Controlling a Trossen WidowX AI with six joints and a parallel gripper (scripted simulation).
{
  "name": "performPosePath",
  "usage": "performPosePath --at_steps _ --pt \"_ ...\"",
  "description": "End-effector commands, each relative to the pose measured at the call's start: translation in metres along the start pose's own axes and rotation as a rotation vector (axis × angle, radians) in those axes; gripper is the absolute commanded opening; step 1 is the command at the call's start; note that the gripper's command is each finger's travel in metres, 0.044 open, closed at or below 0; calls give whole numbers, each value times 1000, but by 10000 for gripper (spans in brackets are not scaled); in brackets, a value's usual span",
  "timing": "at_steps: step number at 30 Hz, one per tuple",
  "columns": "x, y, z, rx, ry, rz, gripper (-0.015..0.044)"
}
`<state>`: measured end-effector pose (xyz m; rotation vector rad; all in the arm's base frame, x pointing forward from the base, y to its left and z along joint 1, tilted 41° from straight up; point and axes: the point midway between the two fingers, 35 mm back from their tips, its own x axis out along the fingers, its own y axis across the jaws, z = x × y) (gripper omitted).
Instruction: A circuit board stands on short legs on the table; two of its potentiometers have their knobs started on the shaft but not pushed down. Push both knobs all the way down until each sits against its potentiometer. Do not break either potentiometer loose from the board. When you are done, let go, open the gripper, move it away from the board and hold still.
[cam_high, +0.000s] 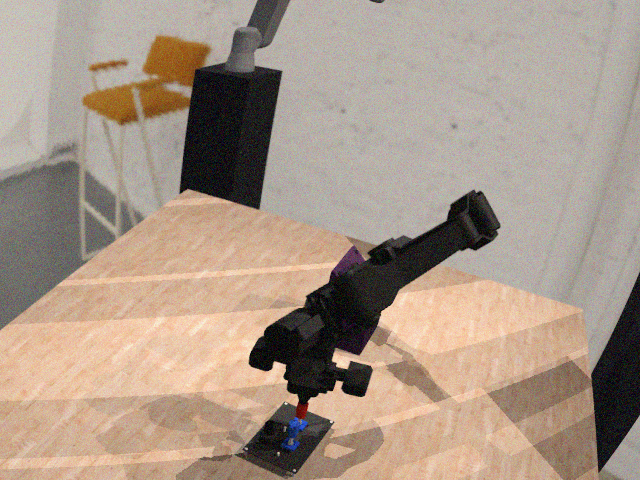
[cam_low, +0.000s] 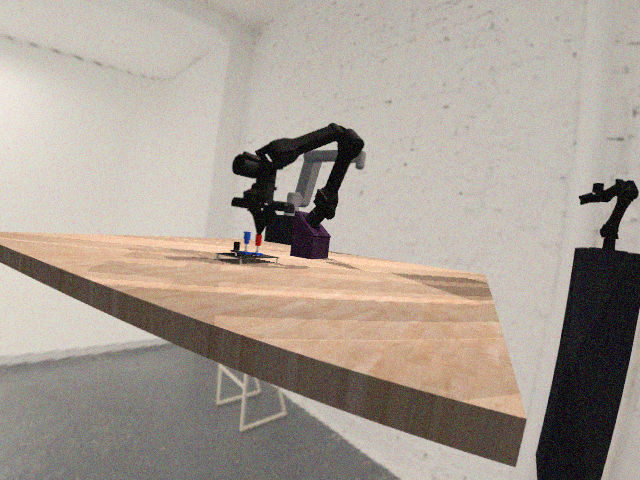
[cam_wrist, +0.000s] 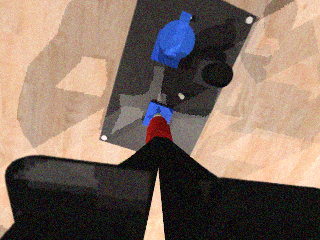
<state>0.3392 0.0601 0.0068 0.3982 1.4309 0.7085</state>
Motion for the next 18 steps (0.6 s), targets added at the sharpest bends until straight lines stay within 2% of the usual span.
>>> performPosePath --at_steps 1,18 --pt "11 2 1 -12 10 7 0" --pt "18 2 1 -12 10 8 0"
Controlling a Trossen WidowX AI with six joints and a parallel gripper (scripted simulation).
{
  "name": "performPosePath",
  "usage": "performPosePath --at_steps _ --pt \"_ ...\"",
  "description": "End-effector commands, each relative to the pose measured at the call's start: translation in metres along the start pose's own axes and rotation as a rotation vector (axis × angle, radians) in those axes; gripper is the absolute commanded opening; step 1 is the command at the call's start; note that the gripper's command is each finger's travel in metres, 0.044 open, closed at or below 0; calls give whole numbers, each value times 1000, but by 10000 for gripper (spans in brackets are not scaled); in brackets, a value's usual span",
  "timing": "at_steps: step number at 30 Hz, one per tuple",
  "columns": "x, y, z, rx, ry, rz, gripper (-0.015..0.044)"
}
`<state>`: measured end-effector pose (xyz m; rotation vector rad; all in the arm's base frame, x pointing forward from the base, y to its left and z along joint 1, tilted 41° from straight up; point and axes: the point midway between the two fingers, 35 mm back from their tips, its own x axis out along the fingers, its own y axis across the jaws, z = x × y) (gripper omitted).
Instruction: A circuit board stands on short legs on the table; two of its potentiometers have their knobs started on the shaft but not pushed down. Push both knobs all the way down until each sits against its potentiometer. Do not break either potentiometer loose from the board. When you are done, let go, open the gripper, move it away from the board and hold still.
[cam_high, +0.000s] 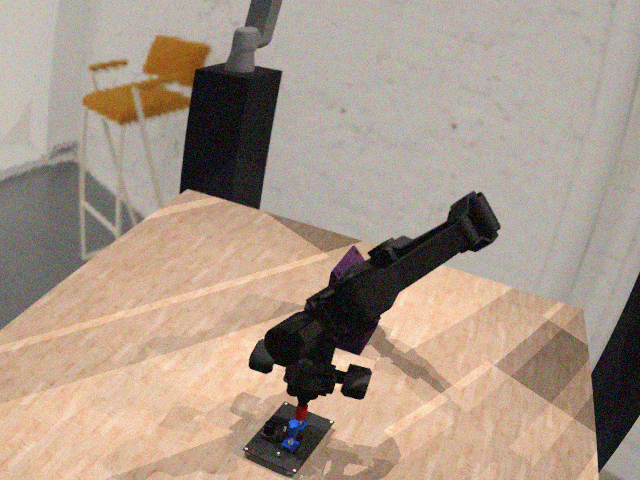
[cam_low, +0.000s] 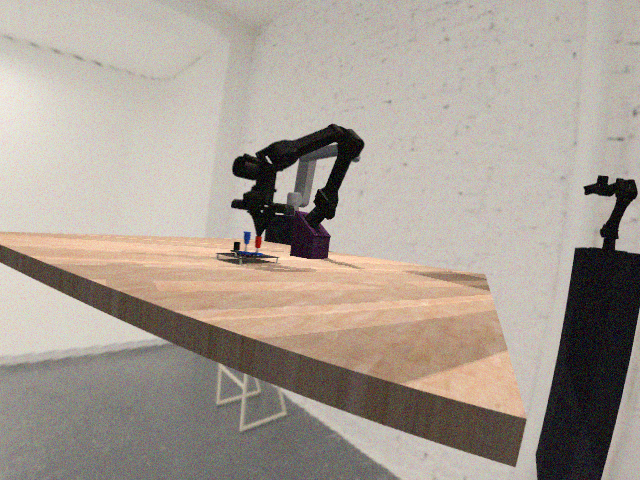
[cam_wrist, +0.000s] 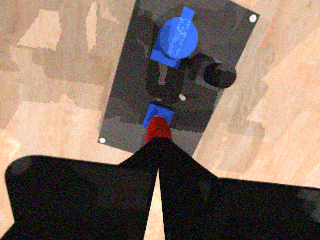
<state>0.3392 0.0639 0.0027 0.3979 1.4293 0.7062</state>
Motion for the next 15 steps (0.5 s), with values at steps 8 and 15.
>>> performPosePath --at_steps 8,15 --pt "13 2 1 -13 12 9 0" --pt "15 2 1 -13 12 9 0"
